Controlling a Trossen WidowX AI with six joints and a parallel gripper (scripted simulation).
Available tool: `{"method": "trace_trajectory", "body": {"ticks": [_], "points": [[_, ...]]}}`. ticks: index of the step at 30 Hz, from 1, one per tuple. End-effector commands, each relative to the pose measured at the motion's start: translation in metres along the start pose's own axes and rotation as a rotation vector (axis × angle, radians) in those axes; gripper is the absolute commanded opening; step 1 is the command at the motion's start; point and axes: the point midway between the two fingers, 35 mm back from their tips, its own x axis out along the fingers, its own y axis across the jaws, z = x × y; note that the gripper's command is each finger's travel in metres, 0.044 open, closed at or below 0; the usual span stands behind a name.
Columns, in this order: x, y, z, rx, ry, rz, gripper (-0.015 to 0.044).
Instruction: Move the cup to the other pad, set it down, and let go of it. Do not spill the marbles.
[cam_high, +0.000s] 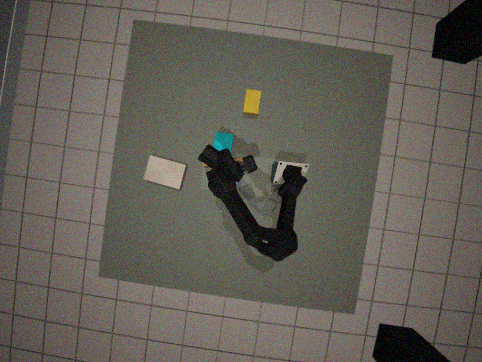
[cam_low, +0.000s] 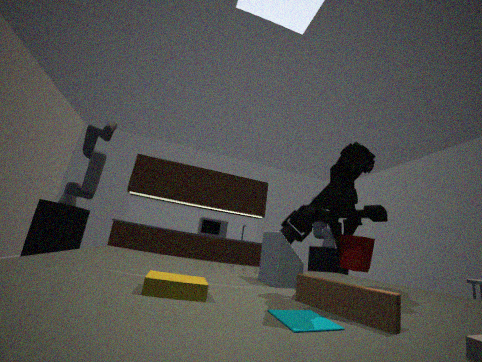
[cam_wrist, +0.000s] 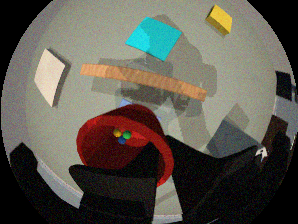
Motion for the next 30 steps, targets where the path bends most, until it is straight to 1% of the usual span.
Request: {"method": "trace_trajectory", "body": {"ticks": [1, 30], "points": [[-0.001, -0.001, 0.011, -0.006, -0.007, 0.001, 0.0000], [-0.003, -0.016, 0.067, -0.008, -0.011, 0.000, 0.0000]]}}
